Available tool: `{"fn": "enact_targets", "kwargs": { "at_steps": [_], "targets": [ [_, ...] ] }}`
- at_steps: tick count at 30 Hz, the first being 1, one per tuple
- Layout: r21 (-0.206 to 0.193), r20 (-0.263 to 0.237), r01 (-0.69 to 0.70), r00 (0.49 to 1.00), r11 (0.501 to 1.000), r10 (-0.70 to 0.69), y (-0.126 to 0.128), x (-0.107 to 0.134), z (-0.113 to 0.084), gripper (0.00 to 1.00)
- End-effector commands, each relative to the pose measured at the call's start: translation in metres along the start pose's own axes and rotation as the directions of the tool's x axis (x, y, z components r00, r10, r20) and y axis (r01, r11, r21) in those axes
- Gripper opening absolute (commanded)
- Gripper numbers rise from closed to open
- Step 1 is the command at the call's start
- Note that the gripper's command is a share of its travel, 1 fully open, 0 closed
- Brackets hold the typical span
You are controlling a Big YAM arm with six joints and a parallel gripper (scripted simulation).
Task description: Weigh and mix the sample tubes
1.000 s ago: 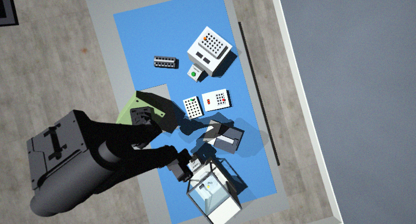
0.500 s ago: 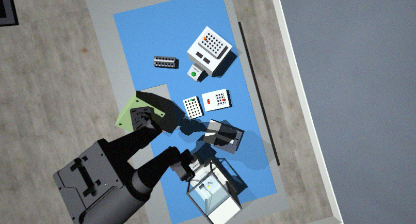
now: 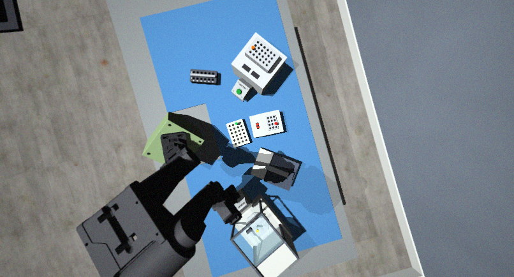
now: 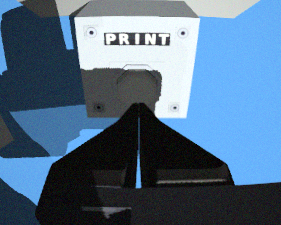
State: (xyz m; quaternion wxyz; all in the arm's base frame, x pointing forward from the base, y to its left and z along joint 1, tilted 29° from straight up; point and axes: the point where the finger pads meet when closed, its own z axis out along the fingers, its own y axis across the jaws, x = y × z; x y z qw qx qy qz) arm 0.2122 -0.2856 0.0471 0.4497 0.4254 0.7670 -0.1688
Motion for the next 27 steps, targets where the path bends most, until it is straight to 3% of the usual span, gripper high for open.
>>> {"fn": "enact_targets", "kwargs": {
  "at_steps": [1, 27],
  "targets": [
    [-0.011, 0.037, -0.006, 0.999, 1.000, 0.006, 0.005, -0.012, 0.000, 0.00],
    [-0.012, 0.027, -0.006, 1.000, 1.000, 0.006, 0.005, -0.010, 0.018, 0.00]
  ]
}}
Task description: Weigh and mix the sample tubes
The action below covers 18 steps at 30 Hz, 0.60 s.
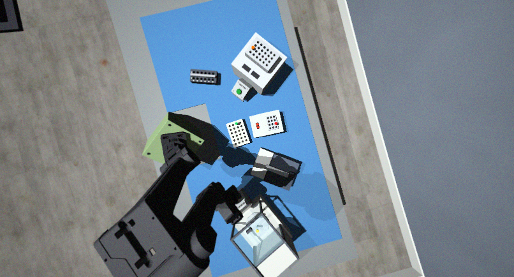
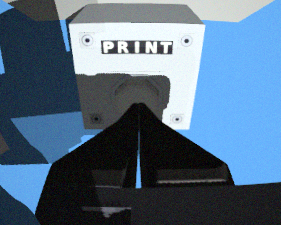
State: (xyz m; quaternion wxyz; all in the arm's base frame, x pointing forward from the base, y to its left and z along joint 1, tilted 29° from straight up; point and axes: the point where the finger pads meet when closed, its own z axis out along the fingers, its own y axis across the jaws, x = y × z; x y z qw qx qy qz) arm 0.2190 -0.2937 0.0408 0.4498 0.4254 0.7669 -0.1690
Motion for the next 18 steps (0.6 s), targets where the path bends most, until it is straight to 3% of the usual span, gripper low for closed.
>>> {"fn": "enact_targets", "kwargs": {
  "at_steps": [1, 18],
  "targets": [
    [-0.012, 0.026, -0.006, 1.000, 1.000, 0.006, 0.0053, -0.0092, 0.0062, 0.00],
    [-0.012, 0.024, -0.006, 1.000, 1.000, 0.007, 0.0053, -0.0078, 0.0159, 0.00]
  ]
}}
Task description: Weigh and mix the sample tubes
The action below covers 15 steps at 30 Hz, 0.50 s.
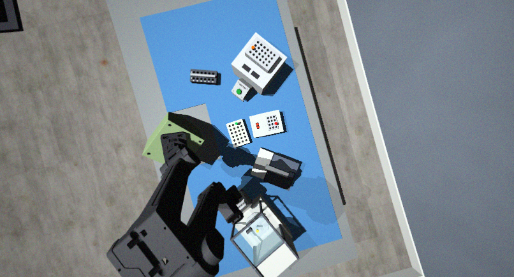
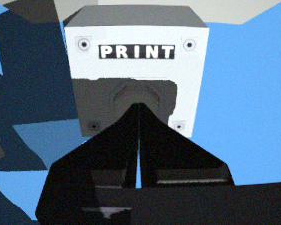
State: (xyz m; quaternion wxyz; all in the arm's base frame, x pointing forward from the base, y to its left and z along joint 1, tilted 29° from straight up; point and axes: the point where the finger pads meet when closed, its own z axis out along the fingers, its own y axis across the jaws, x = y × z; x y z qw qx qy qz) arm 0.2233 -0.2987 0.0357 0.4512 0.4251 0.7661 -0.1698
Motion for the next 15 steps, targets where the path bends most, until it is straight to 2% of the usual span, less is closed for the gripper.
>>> {"fn": "enact_targets", "kwargs": {
  "at_steps": [1, 15],
  "targets": [
    [-0.012, 0.020, -0.006, 1.000, 1.000, 0.007, 0.0054, -0.0084, 0.0082, 0.00],
    [-0.011, 0.010, -0.007, 1.000, 1.000, 0.007, 0.0052, -0.0054, 0.0141, 0.00]
  ]
}}
